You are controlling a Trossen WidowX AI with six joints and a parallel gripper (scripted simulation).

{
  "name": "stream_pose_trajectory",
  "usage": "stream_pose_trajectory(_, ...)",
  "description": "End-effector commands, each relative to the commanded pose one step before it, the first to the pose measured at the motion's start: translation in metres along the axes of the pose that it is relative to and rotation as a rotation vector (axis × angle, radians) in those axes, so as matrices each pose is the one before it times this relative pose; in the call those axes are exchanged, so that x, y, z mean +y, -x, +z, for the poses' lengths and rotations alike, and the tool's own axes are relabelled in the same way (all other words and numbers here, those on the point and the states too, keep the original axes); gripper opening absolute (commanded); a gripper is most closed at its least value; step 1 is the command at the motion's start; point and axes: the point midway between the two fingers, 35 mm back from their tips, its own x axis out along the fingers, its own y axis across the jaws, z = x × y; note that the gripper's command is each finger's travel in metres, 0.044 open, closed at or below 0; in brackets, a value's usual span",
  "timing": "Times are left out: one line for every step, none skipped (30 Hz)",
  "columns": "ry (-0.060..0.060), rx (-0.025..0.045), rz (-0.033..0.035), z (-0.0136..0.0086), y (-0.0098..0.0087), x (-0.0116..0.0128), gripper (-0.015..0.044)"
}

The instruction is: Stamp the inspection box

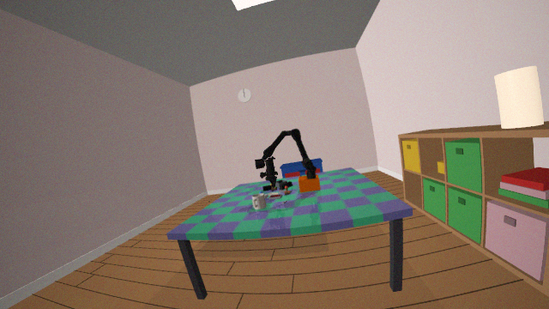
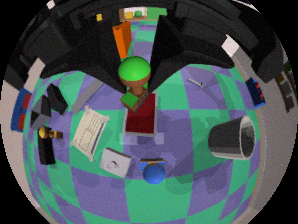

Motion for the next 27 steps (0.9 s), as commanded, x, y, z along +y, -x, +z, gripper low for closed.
stream_pose_trajectory(0.0042,-0.01016,0.00536,0.00164,0.00848,0.00084,0.0)
stream_pose_trajectory(0.0,0.0,0.0,0.0,0.0,0.0,0.0)
stream_pose_trajectory(0.0,0.0,0.0,0.0,0.0,0.0,0.0)
stream_pose_trajectory(0.0012,-0.00009,-0.00009,0.00059,0.00004,-0.00075,0.0)
stream_pose_trajectory(0.0037,-0.00026,-0.00026,0.00175,0.0001,-0.00228,0.0)
stream_pose_trajectory(0.0062,-0.00042,-0.00044,0.00287,0.00016,-0.00386,0.0)
stream_pose_trajectory(0.0075,-0.00048,-0.00054,0.00339,0.00019,-0.00481,0.0)
stream_pose_trajectory(0.0075,-0.00045,-0.00055,0.00328,0.00017,-0.00493,0.0)
stream_pose_trajectory(0.0075,-0.00041,-0.00055,0.00315,0.00016,-0.00504,0.0)
stream_pose_trajectory(0.0075,-0.00038,-0.00056,0.00303,0.00014,-0.00515,0.0)
stream_pose_trajectory(0.0075,-0.00035,-0.00056,0.0029,0.00013,-0.00526,0.0)
stream_pose_trajectory(0.0075,-0.00031,-0.00057,0.00276,0.00011,-0.00536,0.0)
stream_pose_trajectory(0.0075,-0.00028,-0.00057,0.00263,0.00009,-0.00546,0.0)
stream_pose_trajectory(0.0075,-0.00025,-0.00057,0.00249,0.00008,-0.00555,0.0)
stream_pose_trajectory(0.0075,-0.00022,-0.00057,0.00235,0.00006,-0.00565,0.0)
stream_pose_trajectory(0.0075,-0.00018,-0.00056,0.0022,0.00005,-0.00574,0.0)
stream_pose_trajectory(0.0075,-0.00015,-0.00056,0.00205,0.00003,-0.00582,0.0)
stream_pose_trajectory(0.0075,-0.00012,-0.00055,0.0019,0.00001,-0.0059,0.0)
stream_pose_trajectory(0.0075,-0.00009,-0.00055,0.00174,0.0,-0.00598,0.0)
stream_pose_trajectory(0.0075,-0.00006,-0.00054,0.00159,-0.00002,-0.00605,0.0)
stream_pose_trajectory(0.0075,-0.00003,-0.00053,0.00143,-0.00003,-0.00612,0.0)
stream_pose_trajectory(0.0075,0.0,-0.00052,0.00126,-0.00005,-0.00618,0.0)
stream_pose_trajectory(0.0075,0.00003,-0.00051,0.0011,-0.00007,-0.00624,0.0)
stream_pose_trajectory(0.0075,0.00006,-0.0005,0.00093,-0.00008,-0.00629,0.0)
stream_pose_trajectory(0.0075,0.00009,-0.00049,0.00076,-0.0001,-0.00635,0.0)
stream_pose_trajectory(0.0075,0.00012,-0.00047,0.00059,-0.00011,-0.00639,0.0)
stream_pose_trajectory(0.0062,0.00012,-0.00037,0.00035,-0.00011,-0.00527,0.0)
